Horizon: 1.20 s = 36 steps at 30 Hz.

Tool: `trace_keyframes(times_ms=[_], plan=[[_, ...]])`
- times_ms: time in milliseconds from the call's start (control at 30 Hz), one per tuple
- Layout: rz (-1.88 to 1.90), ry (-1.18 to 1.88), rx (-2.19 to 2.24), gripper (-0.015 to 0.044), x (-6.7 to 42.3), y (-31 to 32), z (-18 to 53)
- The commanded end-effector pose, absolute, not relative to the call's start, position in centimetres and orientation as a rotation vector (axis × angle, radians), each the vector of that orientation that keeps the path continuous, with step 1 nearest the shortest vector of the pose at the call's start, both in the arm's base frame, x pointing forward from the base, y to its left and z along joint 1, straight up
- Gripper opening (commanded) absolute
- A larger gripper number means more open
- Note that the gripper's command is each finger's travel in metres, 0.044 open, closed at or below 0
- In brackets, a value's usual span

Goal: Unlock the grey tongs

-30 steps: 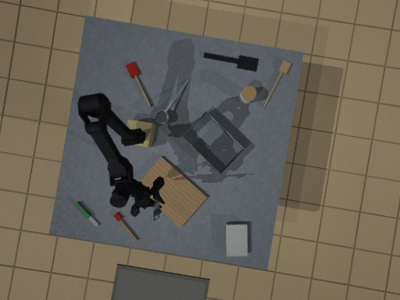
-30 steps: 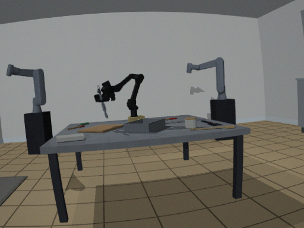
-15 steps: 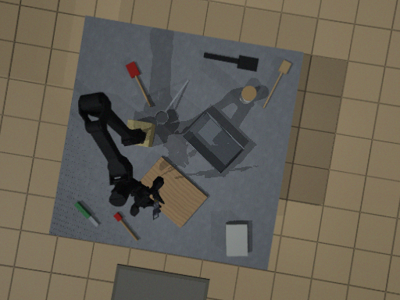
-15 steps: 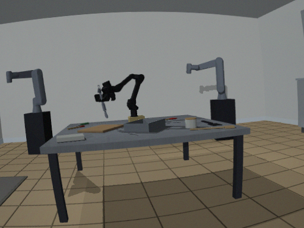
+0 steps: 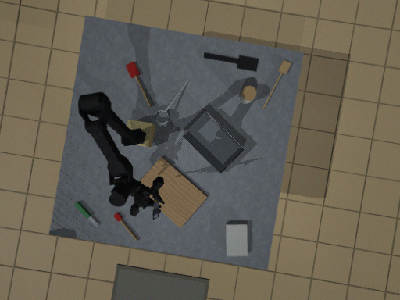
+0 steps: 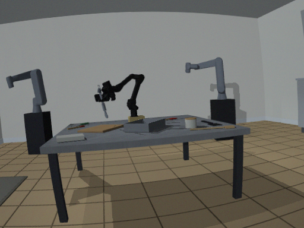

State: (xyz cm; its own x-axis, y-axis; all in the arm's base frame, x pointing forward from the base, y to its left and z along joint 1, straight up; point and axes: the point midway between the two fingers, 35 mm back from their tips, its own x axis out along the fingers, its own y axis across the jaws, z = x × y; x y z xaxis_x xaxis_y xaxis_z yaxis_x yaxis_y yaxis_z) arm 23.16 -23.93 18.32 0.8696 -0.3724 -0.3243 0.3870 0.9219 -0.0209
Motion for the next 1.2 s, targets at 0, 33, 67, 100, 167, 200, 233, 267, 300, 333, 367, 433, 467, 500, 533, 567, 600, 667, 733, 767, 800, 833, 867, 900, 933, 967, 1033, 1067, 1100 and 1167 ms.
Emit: trace_keyframes(times_ms=[0, 33, 67, 100, 167, 200, 233, 267, 300, 333, 367, 433, 467, 500, 533, 567, 600, 667, 733, 767, 800, 833, 867, 900, 933, 967, 1033, 1067, 1100, 1167], plan=[[-0.393, 0.323, 0.045, -0.015, 23.2, -23.9, 18.5], [-0.393, 0.323, 0.045, -0.015, 23.2, -23.9, 18.5], [-0.393, 0.323, 0.045, -0.015, 23.2, -23.9, 18.5], [-0.393, 0.323, 0.045, -0.015, 23.2, -23.9, 18.5], [-0.394, 0.329, 0.05, -0.015, 23.3, -24.0, 18.4], [-0.395, 0.336, 0.056, -0.015, 23.3, -24.0, 18.3], [-0.397, 0.344, 0.062, -0.015, 23.4, -24.1, 18.3], [-0.399, 0.353, 0.069, -0.015, 23.5, -24.2, 18.2], [-0.4, 0.365, 0.077, -0.015, 23.6, -24.4, 18.1], [-0.402, 0.377, 0.082, -0.015, 23.7, -24.5, 18.0], [-0.403, 0.391, 0.087, -0.015, 23.9, -24.7, 17.9], [-0.406, 0.421, 0.102, -0.015, 24.1, -24.9, 17.6], [-0.407, 0.436, 0.11, -0.015, 24.2, -25.0, 17.5], [-0.409, 0.451, 0.118, -0.015, 24.3, -25.2, 17.3], [-0.41, 0.466, 0.126, -0.015, 24.5, -25.3, 17.2], [-0.411, 0.481, 0.134, -0.015, 24.6, -25.4, 17.1], [-0.412, 0.496, 0.142, -0.015, 24.7, -25.5, 17.0], [-0.414, 0.527, 0.156, -0.015, 24.9, -25.7, 16.7], [-0.416, 0.558, 0.17, -0.015, 25.1, -25.9, 16.4], [-0.418, 0.574, 0.177, -0.015, 25.2, -26.0, 16.3], [-0.418, 0.59, 0.183, -0.015, 25.3, -26.1, 16.1], [-0.419, 0.607, 0.19, -0.015, 25.4, -26.1, 16.0], [-0.419, 0.623, 0.196, -0.015, 25.5, -26.2, 15.9], [-0.42, 0.639, 0.202, -0.015, 25.5, -26.3, 15.7], [-0.42, 0.656, 0.208, -0.015, 25.6, -26.3, 15.6], [-0.42, 0.672, 0.214, -0.015, 25.7, -26.4, 15.5], [-0.42, 0.706, 0.225, -0.015, 25.9, -26.5, 15.2], [-0.419, 0.723, 0.23, -0.015, 26.0, -26.5, 15.0], [-0.419, 0.74, 0.235, -0.015, 26.0, -26.5, 14.9], [-0.419, 0.774, 0.245, -0.015, 26.1, -26.6, 14.6]])
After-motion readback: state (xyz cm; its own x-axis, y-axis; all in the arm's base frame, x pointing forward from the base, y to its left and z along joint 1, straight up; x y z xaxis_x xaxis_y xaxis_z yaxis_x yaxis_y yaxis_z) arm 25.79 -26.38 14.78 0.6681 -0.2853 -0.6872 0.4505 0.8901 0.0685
